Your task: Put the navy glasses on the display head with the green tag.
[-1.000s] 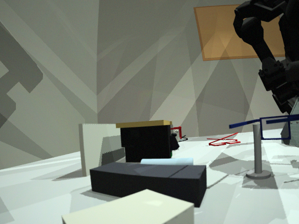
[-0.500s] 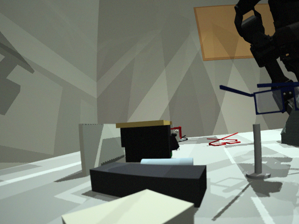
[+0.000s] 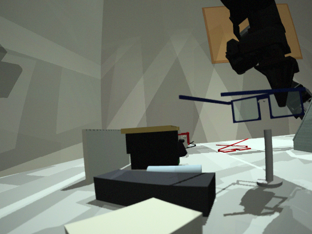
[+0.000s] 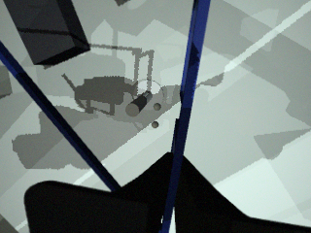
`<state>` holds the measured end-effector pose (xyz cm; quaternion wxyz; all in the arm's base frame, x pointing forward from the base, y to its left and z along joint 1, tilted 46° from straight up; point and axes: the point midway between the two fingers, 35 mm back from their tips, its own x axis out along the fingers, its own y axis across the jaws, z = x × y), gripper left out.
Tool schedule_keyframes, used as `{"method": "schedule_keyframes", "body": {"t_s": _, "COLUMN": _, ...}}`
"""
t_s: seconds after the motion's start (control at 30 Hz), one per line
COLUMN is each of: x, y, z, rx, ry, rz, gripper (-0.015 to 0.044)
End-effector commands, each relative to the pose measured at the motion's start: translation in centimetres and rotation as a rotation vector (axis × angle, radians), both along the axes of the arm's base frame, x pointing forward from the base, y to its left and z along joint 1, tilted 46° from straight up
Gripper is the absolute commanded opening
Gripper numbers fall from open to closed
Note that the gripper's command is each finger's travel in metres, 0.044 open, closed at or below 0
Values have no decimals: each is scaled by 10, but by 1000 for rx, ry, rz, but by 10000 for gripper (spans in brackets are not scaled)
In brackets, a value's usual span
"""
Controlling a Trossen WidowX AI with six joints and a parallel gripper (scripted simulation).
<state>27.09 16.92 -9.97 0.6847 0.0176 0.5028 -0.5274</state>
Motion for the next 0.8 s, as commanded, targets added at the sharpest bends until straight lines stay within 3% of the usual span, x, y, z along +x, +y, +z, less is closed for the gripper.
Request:
{"method": "schedule_keyframes", "body": {"t_s": 0.0, "x": 1, "y": -6, "z": -6, "rx": -6, "ry": 3, "rz": 7, "gripper": 0}}
{"method": "schedule_keyframes", "body": {"t_s": 0.37, "x": -2, "y": -42, "z": -41, "rx": -8, "ry": 2, "rz": 7, "gripper": 0}}
{"method": "schedule_keyframes", "body": {"t_s": 0.77, "x": -3, "y": -48, "z": -37, "rx": -8, "ry": 3, "rz": 7, "gripper": 0}}
